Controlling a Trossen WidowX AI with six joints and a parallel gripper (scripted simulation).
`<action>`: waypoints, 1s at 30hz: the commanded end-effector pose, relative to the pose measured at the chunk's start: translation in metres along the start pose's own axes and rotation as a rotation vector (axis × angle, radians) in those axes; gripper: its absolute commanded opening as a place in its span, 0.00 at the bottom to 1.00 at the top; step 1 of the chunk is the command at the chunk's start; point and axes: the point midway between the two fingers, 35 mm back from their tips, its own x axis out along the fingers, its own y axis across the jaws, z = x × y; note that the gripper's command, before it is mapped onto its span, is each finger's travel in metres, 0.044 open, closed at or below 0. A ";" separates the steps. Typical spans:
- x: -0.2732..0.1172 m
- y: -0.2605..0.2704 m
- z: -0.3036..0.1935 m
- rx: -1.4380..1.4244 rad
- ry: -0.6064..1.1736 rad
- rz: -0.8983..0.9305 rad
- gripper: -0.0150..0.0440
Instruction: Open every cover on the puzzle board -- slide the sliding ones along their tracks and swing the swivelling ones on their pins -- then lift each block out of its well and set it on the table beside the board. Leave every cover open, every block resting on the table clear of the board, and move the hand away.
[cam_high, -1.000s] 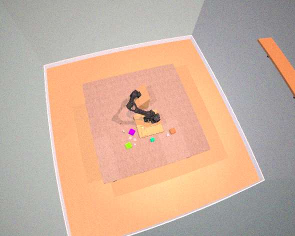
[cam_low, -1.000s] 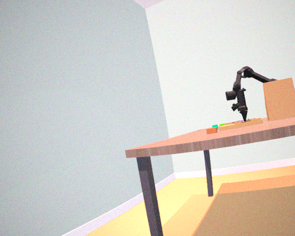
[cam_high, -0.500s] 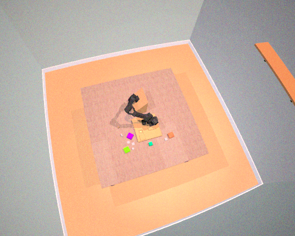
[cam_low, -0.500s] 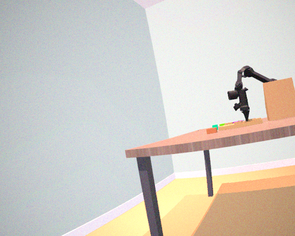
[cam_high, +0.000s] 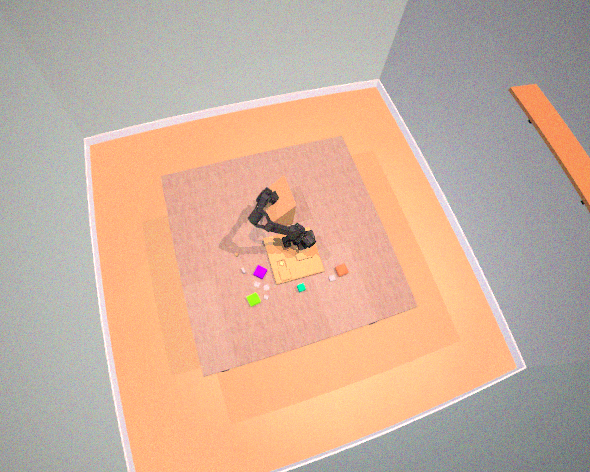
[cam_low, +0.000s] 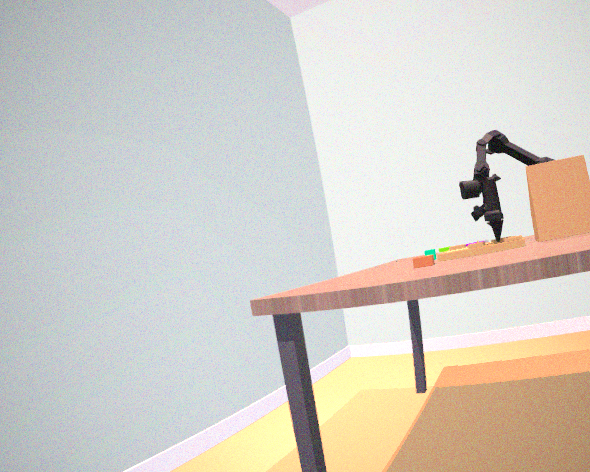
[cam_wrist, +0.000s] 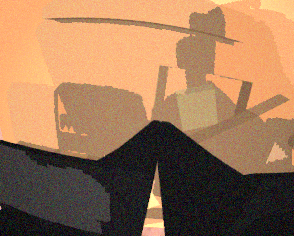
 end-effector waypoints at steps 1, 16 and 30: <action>0.001 -0.001 -0.006 0.001 0.005 0.002 0.25; 0.001 -0.005 -0.022 0.000 0.006 0.002 0.25; 0.001 -0.013 -0.038 -0.001 0.007 0.001 0.25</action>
